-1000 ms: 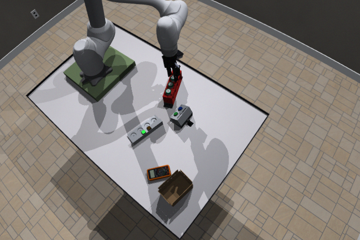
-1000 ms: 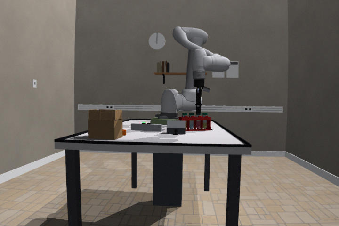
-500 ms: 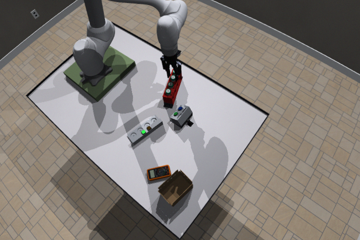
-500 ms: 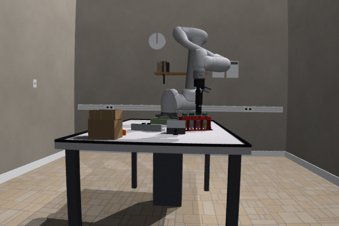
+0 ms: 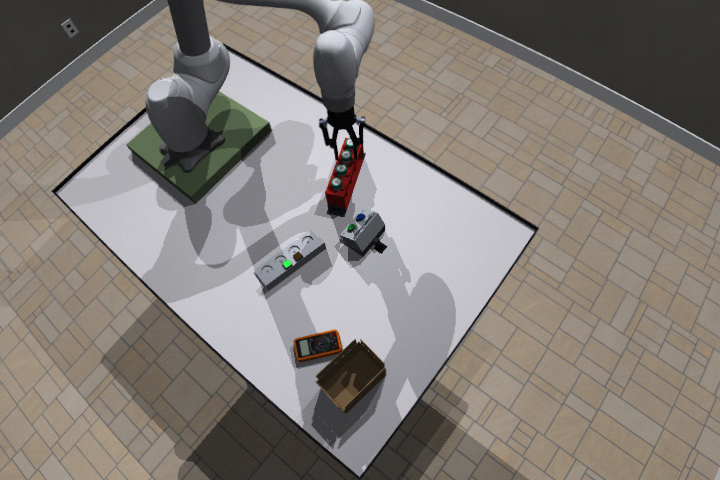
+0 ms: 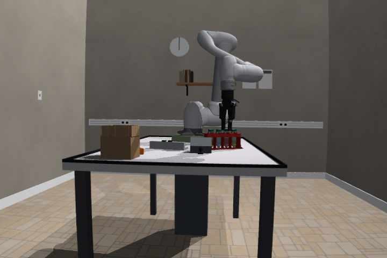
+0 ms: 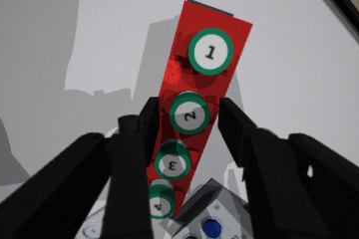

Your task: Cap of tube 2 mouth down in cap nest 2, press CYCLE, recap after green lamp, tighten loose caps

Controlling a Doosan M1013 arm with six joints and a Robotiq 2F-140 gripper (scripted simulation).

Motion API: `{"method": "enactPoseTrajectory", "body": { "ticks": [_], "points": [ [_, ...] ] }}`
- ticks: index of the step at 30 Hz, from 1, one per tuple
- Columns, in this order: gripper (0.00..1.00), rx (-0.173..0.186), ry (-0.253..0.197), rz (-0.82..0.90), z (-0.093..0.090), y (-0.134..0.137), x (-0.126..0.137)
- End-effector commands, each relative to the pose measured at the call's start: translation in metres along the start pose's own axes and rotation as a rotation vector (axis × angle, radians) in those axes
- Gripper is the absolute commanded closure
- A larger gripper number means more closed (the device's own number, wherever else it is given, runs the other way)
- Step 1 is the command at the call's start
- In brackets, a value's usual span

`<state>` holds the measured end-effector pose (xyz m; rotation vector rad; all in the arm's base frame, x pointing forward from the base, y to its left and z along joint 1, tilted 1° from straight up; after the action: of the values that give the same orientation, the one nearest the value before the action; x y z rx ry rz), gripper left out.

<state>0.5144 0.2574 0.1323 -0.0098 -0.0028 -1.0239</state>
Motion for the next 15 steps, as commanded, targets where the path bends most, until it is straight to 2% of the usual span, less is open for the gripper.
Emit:
{"method": "enactPoseTrajectory", "body": {
  "ticks": [1, 10, 11, 15],
  "points": [
    [0.59, 0.004, 0.018, 0.231, 0.0006, 0.0003, 0.0008],
    [0.59, 0.004, 0.018, 0.238, 0.0006, 0.0003, 0.0008],
    [0.70, 0.004, 0.018, 0.238, 0.0006, 0.0003, 0.0007],
    [0.70, 0.004, 0.018, 0.238, 0.0006, 0.0003, 0.0008]
  ]
}}
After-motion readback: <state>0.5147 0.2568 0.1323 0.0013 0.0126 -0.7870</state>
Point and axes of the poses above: the point where the finger pads meet when closed, its own z axis back along the fingers, its own y axis across the jaws, x = y × z, the point moved 4 cm from there along z, back along the fingers, and after that the axes turned 9 degrees about -z, right-handed, at the moved point
